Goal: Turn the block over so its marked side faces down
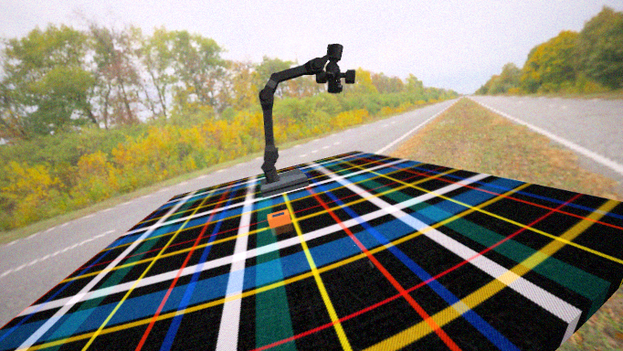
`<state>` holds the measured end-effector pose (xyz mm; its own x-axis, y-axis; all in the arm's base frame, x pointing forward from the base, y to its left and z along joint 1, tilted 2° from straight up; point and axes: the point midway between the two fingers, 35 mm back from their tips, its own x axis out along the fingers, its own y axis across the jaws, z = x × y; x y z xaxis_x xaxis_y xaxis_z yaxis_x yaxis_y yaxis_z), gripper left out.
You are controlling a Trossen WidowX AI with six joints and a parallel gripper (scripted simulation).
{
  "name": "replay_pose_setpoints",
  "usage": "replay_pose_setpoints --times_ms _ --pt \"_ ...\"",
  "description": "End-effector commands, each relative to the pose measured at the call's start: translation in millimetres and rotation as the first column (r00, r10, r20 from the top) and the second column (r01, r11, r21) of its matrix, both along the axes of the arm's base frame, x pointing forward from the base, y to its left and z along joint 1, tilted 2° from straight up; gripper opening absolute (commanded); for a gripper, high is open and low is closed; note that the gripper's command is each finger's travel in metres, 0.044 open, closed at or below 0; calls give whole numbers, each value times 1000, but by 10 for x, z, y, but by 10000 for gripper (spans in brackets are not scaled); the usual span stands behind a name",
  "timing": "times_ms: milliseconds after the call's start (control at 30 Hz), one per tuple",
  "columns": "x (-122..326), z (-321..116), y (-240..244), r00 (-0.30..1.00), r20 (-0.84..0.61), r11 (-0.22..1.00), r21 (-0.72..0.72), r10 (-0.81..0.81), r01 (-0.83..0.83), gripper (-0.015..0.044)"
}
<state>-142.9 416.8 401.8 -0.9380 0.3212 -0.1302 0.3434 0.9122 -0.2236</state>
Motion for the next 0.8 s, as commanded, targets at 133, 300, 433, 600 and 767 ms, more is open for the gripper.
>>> replay_pose_setpoints --times_ms 133,300,433,600,767 --pt "498 -247 246 981 111 983 109 -157 145 440" --pt "1279 -610 441 892 288 924 262 -350 278 440" --pt "1841 -812 430 795 394 880 319 -462 353 440" --pt "2401 -1068 361 671 524 848 397 -524 352 440" --pt "3097 -1361 124 504 662 831 454 -555 320 440"
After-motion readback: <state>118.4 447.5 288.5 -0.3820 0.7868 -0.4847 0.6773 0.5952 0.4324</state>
